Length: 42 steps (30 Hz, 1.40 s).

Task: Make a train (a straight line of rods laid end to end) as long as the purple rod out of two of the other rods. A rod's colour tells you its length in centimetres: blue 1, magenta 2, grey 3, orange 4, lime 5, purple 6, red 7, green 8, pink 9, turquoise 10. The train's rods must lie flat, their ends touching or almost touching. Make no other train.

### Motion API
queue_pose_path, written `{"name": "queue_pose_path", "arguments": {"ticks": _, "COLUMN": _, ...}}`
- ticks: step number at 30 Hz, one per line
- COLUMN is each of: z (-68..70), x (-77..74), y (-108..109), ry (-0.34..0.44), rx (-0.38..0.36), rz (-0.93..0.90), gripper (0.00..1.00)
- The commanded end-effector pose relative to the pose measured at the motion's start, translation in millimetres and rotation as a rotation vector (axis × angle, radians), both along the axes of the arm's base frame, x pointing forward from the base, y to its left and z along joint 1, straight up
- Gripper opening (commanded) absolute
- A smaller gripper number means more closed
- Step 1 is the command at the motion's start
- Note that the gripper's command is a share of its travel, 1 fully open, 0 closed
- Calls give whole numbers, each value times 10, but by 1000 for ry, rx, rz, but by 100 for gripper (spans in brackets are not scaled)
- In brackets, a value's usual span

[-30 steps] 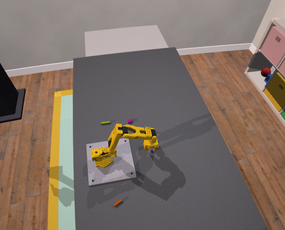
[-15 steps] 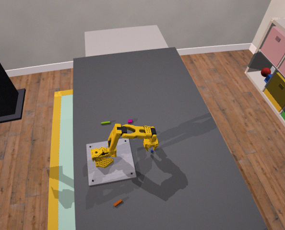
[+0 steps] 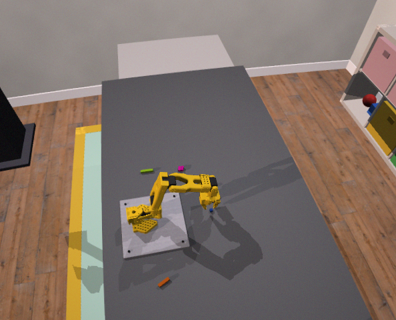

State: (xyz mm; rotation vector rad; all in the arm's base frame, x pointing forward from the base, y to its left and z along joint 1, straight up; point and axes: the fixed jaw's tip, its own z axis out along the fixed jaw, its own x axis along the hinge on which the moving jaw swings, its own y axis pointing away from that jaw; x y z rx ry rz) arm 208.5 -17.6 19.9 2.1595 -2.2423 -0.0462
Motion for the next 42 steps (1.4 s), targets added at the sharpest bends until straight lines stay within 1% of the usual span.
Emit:
{"name": "queue_pose_path", "arguments": {"ticks": 1, "z": 103, "x": 34, "y": -4, "ry": -23, "rx": -1, "rz": -9, "gripper": 17}}
{"name": "queue_pose_path", "arguments": {"ticks": 9, "z": 245, "x": 36, "y": -4, "ry": -23, "rx": -1, "rz": -9, "gripper": 17}}
{"name": "queue_pose_path", "arguments": {"ticks": 11, "z": 245, "x": 36, "y": -4, "ry": -23, "rx": -1, "rz": -9, "gripper": 17}}
{"name": "queue_pose_path", "arguments": {"ticks": 16, "z": 298, "x": 34, "y": -4, "ry": -23, "rx": -1, "rz": -9, "gripper": 17}}
{"name": "queue_pose_path", "arguments": {"ticks": 42, "z": 308, "x": 33, "y": -4, "ry": -23, "rx": -1, "rz": -10, "gripper": 17}}
